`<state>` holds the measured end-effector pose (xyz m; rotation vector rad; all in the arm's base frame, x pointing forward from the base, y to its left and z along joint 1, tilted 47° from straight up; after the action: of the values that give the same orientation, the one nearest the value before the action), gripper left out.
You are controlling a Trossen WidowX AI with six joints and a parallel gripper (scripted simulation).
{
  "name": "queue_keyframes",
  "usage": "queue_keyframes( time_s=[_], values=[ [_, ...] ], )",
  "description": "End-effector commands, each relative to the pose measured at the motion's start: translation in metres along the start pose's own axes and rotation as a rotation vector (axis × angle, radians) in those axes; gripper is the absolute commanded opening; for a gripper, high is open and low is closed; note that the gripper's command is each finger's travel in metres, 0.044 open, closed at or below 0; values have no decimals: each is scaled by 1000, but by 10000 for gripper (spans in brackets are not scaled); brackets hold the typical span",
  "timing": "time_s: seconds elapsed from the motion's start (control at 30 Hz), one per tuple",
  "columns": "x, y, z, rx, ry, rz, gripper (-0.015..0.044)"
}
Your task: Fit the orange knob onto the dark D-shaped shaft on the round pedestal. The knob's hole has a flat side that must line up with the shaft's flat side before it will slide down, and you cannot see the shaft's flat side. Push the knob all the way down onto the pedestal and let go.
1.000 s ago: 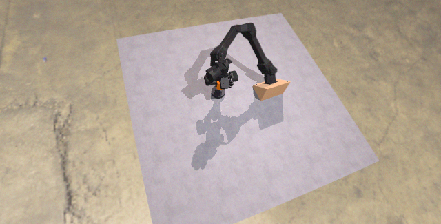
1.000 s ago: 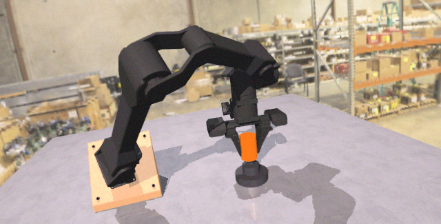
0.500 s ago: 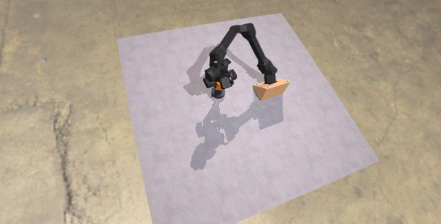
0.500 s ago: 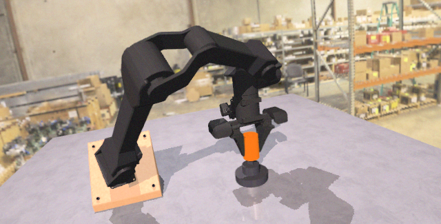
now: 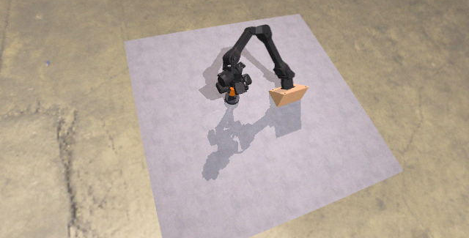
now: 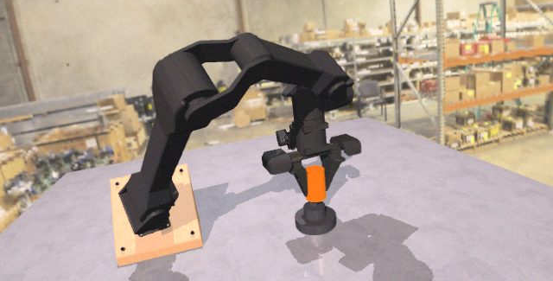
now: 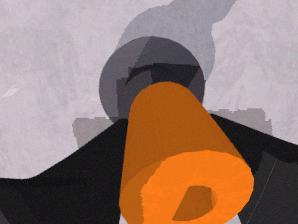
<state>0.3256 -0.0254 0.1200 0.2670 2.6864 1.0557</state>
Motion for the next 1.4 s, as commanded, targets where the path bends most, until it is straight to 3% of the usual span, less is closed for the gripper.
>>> queue_keyframes(
  time_s=[0.0, 0.33, 1.37],
  values=[
    [-1, 3, 0, 2, -3, -7, 0],
    [4, 6, -1, 3, 207, -7, 0],
    [4, 5, -1, 3, 232, -7, 0]
  ],
)
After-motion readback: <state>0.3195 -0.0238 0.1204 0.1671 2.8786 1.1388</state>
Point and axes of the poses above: the point midway between the two fingers, 35 mm back from their tips, its own y axis back along the fingers, its own x axis across the jaws, z = x × y, the point moved 5 cm from there along y, back along the fingers, and after that the axes turned 13 degrees about -y, right-handed, at the moved point
